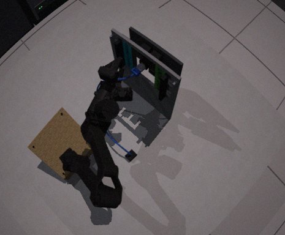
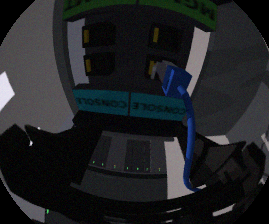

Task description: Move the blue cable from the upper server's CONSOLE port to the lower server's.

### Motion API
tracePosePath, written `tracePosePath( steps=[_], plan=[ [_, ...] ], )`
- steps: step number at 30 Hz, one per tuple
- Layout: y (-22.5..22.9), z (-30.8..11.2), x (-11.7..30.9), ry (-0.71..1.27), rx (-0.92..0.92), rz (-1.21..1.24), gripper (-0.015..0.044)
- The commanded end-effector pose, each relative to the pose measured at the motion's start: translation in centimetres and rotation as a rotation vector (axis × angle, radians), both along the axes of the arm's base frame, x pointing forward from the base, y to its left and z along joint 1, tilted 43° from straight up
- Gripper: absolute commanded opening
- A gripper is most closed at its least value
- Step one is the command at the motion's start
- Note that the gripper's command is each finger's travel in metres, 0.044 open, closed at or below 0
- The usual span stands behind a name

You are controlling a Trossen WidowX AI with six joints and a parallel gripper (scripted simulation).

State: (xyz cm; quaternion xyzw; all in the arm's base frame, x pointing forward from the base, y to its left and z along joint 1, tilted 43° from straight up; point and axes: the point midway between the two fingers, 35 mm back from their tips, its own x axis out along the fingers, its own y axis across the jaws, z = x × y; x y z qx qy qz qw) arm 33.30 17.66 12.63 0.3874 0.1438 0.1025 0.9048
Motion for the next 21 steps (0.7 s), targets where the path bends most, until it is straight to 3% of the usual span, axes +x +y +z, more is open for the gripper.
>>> tracePosePath(
  steps=[1, 21],
  plan=[
    [0.0, 0.0, -0.3, -0.001, 0.006, -0.002, 0.0440],
    [-0.1, -0.5, -1.7, 0.000, 0.006, -0.002, 0.0440]
  ],
)
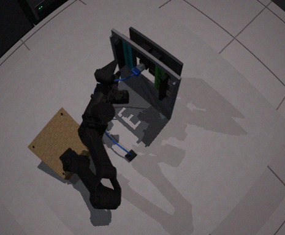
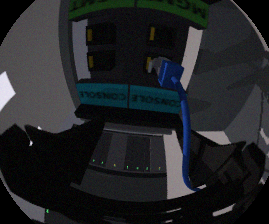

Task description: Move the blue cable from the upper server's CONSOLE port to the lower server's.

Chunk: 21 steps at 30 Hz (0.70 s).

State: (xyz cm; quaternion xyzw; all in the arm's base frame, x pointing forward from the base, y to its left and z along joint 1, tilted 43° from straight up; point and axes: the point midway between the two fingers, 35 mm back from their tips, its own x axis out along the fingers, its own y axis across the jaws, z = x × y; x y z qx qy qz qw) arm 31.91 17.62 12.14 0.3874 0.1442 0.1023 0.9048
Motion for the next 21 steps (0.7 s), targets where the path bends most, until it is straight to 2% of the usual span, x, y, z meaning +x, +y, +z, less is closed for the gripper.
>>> tracePosePath(
  steps=[1, 21],
  plan=[
    [0.0, 0.0, -0.4, -0.001, 0.006, -0.002, 0.0440],
    [0.0, -0.5, -1.7, 0.000, 0.007, -0.002, 0.0440]
  ],
)
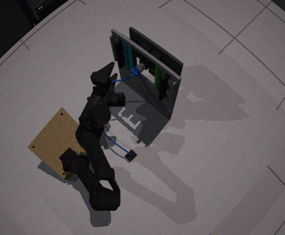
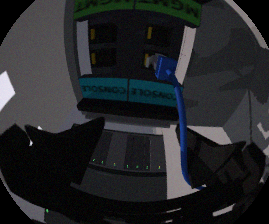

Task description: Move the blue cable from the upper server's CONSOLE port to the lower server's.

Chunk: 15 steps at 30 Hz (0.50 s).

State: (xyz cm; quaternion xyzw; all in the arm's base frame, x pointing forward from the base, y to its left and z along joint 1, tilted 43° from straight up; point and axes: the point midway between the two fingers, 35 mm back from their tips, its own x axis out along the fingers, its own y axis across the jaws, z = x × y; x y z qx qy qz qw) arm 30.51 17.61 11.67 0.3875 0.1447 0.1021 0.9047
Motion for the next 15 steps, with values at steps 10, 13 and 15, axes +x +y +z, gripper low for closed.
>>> tracePosePath(
  steps=[10, 13, 15],
  plan=[
    [1.8, 1.6, -1.9, 0.002, 0.001, 0.007, 0.0440],
    [1.8, 1.6, -1.9, 0.002, 0.001, 0.007, 0.0440],
    [1.8, 1.6, -1.9, 0.002, 0.001, 0.007, 0.0440]
  ],
)
